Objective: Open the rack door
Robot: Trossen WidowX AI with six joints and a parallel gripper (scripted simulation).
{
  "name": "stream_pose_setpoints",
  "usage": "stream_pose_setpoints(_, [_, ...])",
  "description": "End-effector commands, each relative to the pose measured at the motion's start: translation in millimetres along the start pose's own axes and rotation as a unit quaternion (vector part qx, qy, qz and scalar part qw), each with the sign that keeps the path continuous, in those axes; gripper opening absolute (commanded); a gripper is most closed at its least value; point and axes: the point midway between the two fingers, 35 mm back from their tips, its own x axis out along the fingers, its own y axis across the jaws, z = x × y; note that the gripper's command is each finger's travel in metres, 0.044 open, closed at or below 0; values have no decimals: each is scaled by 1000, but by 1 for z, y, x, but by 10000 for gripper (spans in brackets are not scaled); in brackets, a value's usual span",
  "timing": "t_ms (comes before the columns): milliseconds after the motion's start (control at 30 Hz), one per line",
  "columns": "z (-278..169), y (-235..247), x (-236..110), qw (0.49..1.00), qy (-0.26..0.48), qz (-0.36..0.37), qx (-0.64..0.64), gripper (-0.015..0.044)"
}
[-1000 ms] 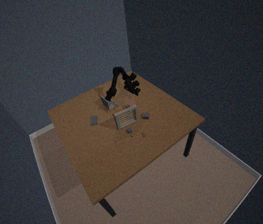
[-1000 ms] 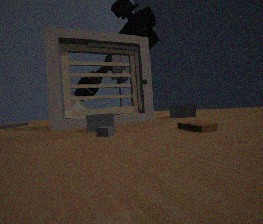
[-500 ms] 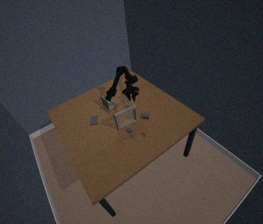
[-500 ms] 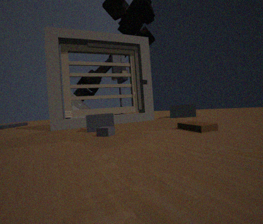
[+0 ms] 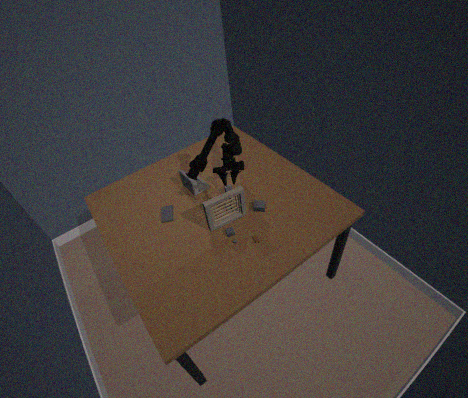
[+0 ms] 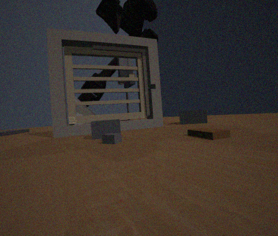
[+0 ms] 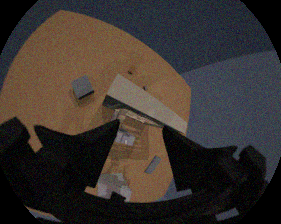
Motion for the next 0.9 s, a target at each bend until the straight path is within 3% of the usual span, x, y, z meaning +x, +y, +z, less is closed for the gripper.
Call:
stream_pose_setpoints(0, [-4, -3, 1, 999, 37, 31, 22, 296])
stream_pose_setpoints(600, [-20, -4, -4, 956, 173, 184, 146, 296])
stream_pose_setpoints(867, [-21, -2, -1, 953, 180, 191, 152, 296])
